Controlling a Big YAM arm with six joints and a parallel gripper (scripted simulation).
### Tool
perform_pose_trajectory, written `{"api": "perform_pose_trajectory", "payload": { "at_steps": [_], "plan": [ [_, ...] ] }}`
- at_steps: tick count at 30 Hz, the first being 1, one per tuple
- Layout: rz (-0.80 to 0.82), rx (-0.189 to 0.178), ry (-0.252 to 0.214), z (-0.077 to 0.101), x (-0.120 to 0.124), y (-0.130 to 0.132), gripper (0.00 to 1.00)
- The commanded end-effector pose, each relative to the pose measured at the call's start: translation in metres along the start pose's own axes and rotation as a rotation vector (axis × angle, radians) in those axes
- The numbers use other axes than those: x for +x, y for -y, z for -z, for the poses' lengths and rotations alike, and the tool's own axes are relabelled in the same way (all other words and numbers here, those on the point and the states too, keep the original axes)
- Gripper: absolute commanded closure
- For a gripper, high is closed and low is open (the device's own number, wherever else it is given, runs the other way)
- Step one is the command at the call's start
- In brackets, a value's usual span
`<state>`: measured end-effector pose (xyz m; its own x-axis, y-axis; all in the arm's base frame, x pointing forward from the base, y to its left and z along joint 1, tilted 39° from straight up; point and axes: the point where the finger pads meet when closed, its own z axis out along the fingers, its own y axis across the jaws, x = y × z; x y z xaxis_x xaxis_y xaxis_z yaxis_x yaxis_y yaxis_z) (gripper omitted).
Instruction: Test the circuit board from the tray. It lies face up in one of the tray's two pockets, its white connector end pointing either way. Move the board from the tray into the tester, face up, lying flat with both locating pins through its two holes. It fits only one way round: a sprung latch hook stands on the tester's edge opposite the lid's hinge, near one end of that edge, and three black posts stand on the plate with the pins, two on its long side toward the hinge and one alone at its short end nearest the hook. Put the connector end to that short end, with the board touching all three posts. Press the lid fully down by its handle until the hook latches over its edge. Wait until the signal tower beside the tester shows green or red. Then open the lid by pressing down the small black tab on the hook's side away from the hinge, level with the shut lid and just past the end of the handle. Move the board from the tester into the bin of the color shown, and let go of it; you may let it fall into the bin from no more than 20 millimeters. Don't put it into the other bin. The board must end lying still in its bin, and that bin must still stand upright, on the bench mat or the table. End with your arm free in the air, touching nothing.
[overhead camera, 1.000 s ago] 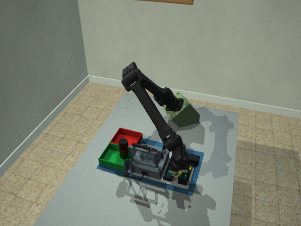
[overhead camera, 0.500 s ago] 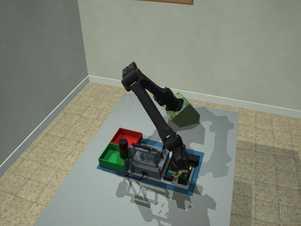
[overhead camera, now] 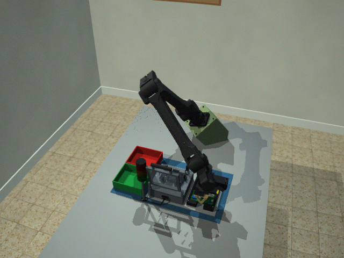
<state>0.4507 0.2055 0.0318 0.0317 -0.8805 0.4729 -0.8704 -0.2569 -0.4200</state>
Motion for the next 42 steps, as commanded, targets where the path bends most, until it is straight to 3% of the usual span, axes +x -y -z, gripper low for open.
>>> {"api": "perform_pose_trajectory", "payload": {
  "at_steps": [1, 8, 12, 15, 32, 42],
  "plan": [
    [0.003, -0.014, -0.005, -0.012, 0.001, -0.003, 0.28],
    [0.0, -0.026, -0.011, -0.008, 0.002, -0.004, 0.28],
    [0.012, -0.004, 0.004, 0.006, -0.011, -0.001, 0.28],
    [-0.012, 0.03, 0.021, 0.026, -0.007, 0.013, 0.28],
    [-0.019, 0.038, 0.026, 0.047, -0.007, 0.018, 0.28],
    [-0.024, 0.025, 0.016, 0.043, -0.001, 0.015, 0.28]
  ]
}}
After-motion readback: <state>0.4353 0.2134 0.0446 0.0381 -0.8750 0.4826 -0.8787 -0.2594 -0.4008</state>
